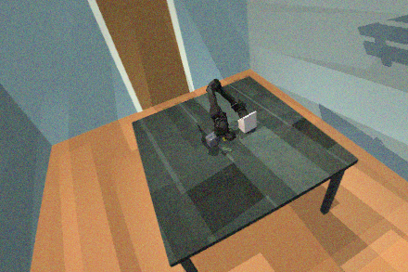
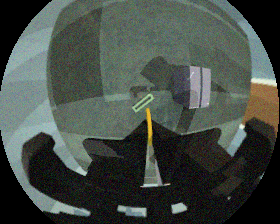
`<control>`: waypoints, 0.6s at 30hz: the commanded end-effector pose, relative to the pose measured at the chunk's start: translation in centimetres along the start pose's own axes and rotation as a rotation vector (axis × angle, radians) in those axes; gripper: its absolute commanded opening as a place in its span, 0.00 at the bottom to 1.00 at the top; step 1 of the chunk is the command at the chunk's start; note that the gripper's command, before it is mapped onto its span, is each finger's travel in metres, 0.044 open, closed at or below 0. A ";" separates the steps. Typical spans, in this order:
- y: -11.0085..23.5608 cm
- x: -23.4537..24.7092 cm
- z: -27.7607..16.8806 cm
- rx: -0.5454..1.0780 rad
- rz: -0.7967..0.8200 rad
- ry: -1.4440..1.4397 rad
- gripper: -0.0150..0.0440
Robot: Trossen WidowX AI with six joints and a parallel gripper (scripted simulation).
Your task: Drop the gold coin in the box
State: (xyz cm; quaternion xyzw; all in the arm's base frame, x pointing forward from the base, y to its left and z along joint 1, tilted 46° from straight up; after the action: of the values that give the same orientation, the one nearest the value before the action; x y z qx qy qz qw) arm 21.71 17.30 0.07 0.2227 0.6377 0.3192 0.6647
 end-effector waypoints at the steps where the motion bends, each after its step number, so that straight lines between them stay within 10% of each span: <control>1: 0.0 -0.1 -0.1 0.006 0.000 0.022 0.25; 18: 0.2 -3.3 2.4 0.005 0.009 0.024 0.25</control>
State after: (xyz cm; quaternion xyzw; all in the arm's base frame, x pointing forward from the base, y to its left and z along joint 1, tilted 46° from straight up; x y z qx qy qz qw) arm 23.56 15.80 2.10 0.2230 0.6473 0.3229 0.6535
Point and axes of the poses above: the point midway between the two fingers, 35 mm back from their tips, its own y axis back along the fingers, its own x axis across the jaws, z = x × y, the point moved 7 cm from there along y, back along the fingers, and after that the axes turned 7 degrees about -y, right-handed, at the moved point
